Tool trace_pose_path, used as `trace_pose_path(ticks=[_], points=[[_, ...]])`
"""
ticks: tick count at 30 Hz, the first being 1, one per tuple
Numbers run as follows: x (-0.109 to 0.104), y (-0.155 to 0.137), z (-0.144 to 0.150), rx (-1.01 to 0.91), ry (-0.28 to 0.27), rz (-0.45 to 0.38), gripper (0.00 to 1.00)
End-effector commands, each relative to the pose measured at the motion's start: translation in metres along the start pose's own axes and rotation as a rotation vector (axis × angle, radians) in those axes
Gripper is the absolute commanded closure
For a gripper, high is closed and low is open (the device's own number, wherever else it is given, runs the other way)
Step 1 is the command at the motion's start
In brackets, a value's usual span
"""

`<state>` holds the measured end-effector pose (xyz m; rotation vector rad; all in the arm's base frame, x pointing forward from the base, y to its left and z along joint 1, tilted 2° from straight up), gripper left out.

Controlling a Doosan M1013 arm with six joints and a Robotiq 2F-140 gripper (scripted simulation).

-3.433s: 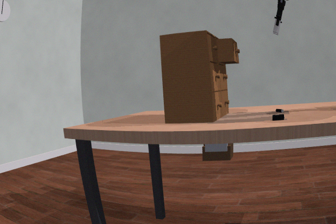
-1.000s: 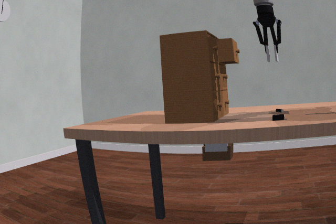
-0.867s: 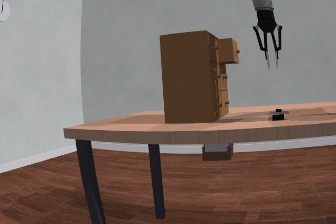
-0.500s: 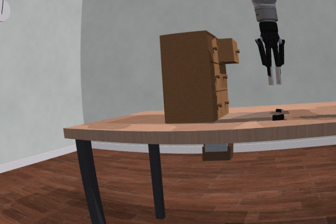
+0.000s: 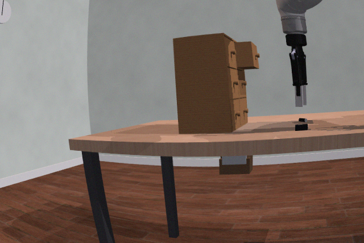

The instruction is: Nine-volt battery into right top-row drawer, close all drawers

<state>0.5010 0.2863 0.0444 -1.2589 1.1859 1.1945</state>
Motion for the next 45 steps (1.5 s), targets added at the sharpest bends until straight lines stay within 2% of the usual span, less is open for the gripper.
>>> trace_pose_path(ticks=[1, 24, 31, 45], points=[[0.000, -0.001, -0.001, -0.272, -0.059, 0.023, 0.74], [0.003, -0.001, -0.001, -0.290, -0.063, 0.025, 0.74], [0.012, -0.001, -0.001, -0.290, -0.063, 0.025, 0.74], [0.045, 0.000, 0.001, -0.290, -0.063, 0.025, 0.74]])
Point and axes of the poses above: the point where the finger pads meet when closed, its own x axis out along the fingers, its own z axis across the jaws, y = z × x, the point moved 3 cm from there along -x, back along the fingers, and after that the axes turned 9 degrees about -x, right-handed, at the moved point
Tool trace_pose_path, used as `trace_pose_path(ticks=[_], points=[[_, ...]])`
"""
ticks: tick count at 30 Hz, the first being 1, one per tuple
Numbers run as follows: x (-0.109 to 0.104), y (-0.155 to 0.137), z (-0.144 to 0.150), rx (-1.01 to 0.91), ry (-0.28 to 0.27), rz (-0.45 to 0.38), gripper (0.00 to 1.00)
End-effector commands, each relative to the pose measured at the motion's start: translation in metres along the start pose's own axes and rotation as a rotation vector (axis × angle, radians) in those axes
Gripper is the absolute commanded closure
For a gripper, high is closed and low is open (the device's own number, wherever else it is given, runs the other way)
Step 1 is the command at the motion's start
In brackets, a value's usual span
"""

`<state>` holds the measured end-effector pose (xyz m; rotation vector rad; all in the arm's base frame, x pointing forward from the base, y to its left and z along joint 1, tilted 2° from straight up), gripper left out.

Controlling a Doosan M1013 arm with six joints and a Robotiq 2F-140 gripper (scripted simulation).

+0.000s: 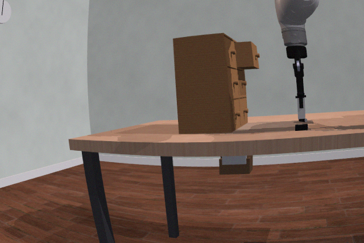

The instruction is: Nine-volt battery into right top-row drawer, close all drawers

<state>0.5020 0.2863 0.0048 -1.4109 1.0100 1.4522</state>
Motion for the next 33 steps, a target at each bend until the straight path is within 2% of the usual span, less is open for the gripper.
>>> trace_pose_path(ticks=[1, 33], points=[[0.0074, -0.0001, 0.0001, 0.000, 0.000, 0.000, 0.74], [0.0126, -0.0001, 0.0000, 0.000, 0.000, 0.000, 0.74]])
Point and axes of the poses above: the point where the finger pads meet when closed, its own x axis out along the fingers, its own z axis across the jaws, y = z × x, the point moved 3 cm from there along -x, back along the fingers, and after that the axes turned 9 degrees about -x, right-handed, at the moved point
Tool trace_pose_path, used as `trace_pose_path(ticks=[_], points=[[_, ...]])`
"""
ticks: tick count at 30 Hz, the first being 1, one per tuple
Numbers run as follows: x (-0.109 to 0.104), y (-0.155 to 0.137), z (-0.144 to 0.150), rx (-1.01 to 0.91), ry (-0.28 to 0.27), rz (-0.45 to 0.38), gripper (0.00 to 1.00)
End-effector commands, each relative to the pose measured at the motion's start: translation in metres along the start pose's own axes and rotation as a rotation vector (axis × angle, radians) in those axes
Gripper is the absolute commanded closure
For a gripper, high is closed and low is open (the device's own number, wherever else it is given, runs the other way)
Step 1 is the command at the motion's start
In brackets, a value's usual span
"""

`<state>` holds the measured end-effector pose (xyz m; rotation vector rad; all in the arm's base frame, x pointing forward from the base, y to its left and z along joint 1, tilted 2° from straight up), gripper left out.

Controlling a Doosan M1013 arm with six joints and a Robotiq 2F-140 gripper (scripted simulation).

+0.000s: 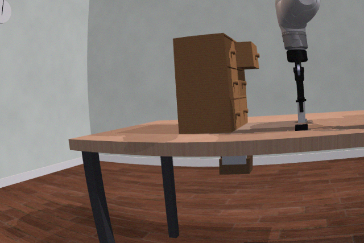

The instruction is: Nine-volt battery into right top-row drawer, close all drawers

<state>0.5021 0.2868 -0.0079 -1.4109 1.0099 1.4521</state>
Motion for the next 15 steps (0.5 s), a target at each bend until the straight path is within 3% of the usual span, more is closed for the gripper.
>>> trace_pose_path(ticks=[1, 15], points=[[0.000, 0.000, 0.000, 0.000, 0.000, 0.000, 0.74], [0.023, 0.000, 0.000, 0.000, 0.000, 0.000, 0.74]])
Point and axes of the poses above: the point where the finger pads meet when closed, its own x axis out along the fingers, its own z axis across the jaws, y = z × x, the point moved 3 cm from there along -x, back along the fingers, and after that the axes turned 9 degrees about -x, right-handed, at the moved point
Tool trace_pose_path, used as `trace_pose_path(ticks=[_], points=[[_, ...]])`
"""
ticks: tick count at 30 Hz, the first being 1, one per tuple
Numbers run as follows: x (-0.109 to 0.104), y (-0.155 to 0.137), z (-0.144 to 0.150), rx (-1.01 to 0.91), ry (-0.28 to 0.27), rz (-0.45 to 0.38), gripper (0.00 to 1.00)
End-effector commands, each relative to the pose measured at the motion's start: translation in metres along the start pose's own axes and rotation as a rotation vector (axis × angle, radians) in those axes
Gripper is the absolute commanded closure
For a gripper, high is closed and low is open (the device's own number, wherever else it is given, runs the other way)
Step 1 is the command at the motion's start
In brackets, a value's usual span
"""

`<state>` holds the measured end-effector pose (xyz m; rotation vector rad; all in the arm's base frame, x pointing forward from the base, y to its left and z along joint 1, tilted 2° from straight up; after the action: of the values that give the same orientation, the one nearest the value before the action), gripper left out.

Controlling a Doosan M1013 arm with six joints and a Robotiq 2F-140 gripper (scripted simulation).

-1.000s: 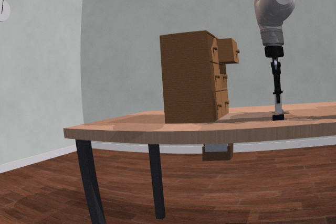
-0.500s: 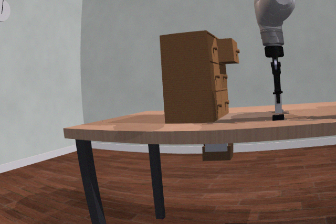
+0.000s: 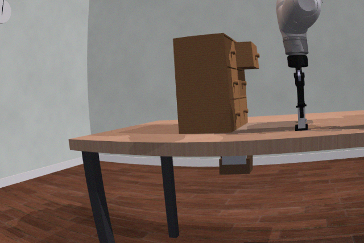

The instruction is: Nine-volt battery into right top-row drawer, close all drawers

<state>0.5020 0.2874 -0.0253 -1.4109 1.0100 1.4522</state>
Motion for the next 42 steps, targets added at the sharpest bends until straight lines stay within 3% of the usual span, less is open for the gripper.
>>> trace_pose_path(ticks=[1, 26, 27, 42], points=[[0.0063, -0.0001, 0.0001, 0.000, 0.000, 0.000, 0.74], [0.0071, -0.0001, 0.0001, 0.000, 0.000, 0.000, 0.74], [0.0071, -0.0001, 0.0001, 0.000, 0.000, 0.000, 0.86], [0.0071, -0.0001, 0.0001, 0.000, 0.000, 0.000, 0.86]])
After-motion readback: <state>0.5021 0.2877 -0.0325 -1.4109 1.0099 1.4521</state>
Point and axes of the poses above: the point where the finger pads meet when closed, its own x axis out along the fingers, its own z axis across the jaws, y = z × x, the point moved 3 cm from there along -x, back along the fingers, and after that the axes turned 9 degrees about -x, right-handed, at the moved point
